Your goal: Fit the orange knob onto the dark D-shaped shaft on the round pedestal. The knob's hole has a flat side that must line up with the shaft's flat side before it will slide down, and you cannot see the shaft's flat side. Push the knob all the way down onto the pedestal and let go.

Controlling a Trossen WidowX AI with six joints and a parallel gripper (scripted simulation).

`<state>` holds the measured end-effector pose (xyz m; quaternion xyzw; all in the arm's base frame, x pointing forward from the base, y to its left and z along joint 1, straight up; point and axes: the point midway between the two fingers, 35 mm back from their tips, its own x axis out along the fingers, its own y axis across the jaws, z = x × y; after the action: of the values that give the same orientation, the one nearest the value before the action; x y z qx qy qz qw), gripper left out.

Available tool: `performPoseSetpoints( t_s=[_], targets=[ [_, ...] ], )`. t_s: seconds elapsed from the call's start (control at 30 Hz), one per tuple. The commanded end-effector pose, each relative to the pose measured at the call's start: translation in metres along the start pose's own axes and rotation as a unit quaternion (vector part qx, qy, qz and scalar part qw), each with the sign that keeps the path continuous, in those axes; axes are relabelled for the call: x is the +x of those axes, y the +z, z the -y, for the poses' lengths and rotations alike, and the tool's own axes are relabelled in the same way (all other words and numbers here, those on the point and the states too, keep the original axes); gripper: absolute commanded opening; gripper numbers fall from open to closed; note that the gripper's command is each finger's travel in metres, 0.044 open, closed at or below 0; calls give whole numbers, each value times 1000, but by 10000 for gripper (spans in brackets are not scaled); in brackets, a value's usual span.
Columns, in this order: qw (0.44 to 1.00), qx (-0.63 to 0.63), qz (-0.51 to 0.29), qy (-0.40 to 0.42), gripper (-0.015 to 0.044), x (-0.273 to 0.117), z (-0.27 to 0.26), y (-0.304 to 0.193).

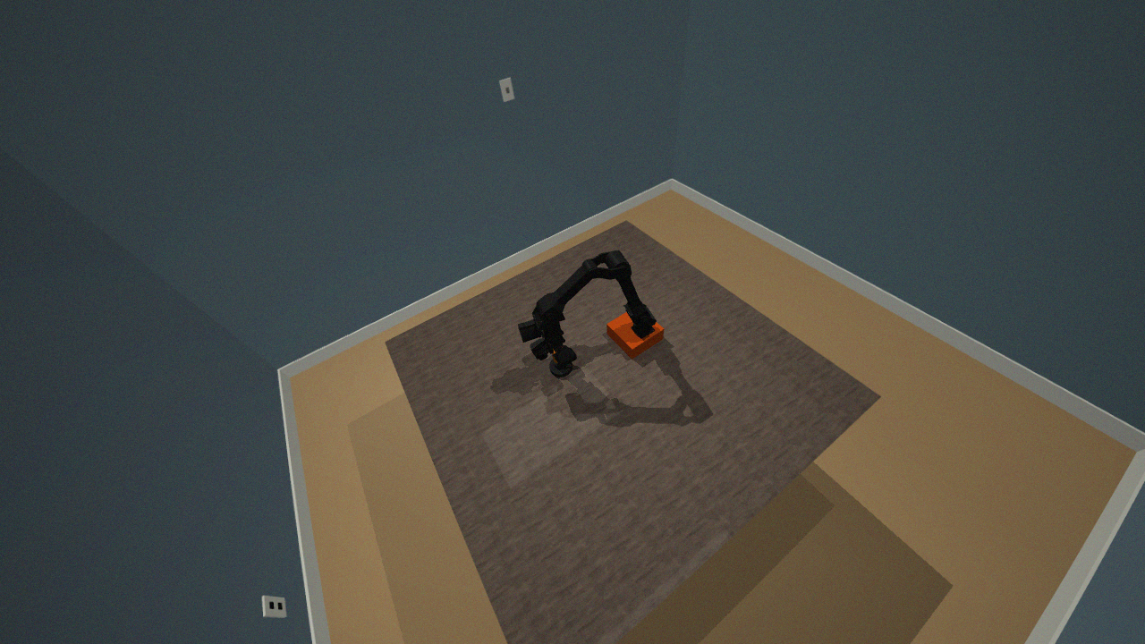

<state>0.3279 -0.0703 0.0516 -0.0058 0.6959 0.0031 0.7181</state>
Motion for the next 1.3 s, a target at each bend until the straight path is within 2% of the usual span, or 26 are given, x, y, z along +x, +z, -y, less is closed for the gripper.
performPoseSetpoints(
  t_s=[0.0,0.67,1.27],
  targets=[
    [1000,-1,2,-2,0,0,1,1],
    [1000,-14,2,-2,0,-7,0,-1],
    [1000,-23,2,-2,0,8,0,-2]
  ],
)
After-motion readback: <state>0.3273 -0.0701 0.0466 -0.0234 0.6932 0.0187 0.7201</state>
